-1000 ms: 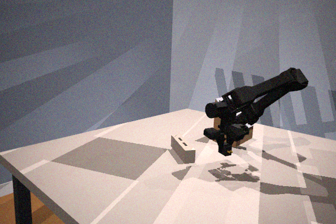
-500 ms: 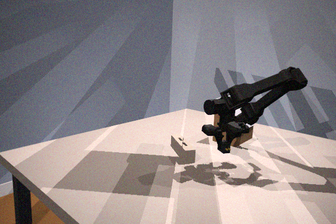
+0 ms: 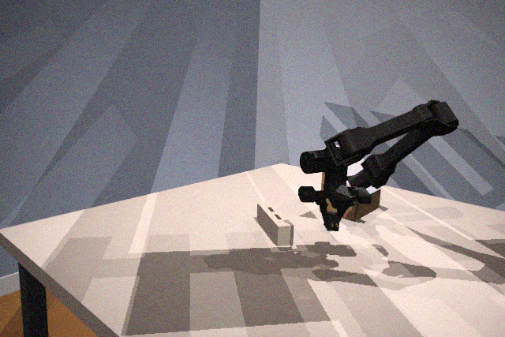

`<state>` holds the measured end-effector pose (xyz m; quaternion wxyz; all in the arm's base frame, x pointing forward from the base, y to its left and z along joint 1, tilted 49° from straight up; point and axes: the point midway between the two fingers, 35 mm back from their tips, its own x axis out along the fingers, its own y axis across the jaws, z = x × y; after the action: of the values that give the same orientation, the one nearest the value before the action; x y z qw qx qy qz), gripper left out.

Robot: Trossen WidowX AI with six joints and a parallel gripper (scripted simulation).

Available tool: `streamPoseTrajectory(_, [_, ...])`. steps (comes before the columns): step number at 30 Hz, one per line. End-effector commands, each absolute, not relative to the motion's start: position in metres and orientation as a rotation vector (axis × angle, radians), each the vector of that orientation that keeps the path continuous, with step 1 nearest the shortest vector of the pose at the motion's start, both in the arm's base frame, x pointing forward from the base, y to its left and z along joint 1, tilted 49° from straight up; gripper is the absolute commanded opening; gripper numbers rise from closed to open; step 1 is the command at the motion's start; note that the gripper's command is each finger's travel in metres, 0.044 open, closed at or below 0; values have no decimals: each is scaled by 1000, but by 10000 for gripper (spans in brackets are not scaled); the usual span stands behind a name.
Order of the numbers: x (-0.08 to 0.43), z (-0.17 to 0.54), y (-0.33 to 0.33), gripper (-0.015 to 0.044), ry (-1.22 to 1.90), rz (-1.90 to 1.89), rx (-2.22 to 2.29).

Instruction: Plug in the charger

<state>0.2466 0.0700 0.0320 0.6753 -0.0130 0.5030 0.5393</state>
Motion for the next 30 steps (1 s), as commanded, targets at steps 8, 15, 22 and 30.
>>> streamPoseTrajectory(8, [242,16,64,0,1264,1092,150])
streamPoseTrajectory(15, [240,9,62,0,1334,1018,251])
streamPoseTrajectory(22, [237,1,60,0,1400,942,352])
streamPoseTrajectory(30, [233,-7,58,0,1473,850,467])
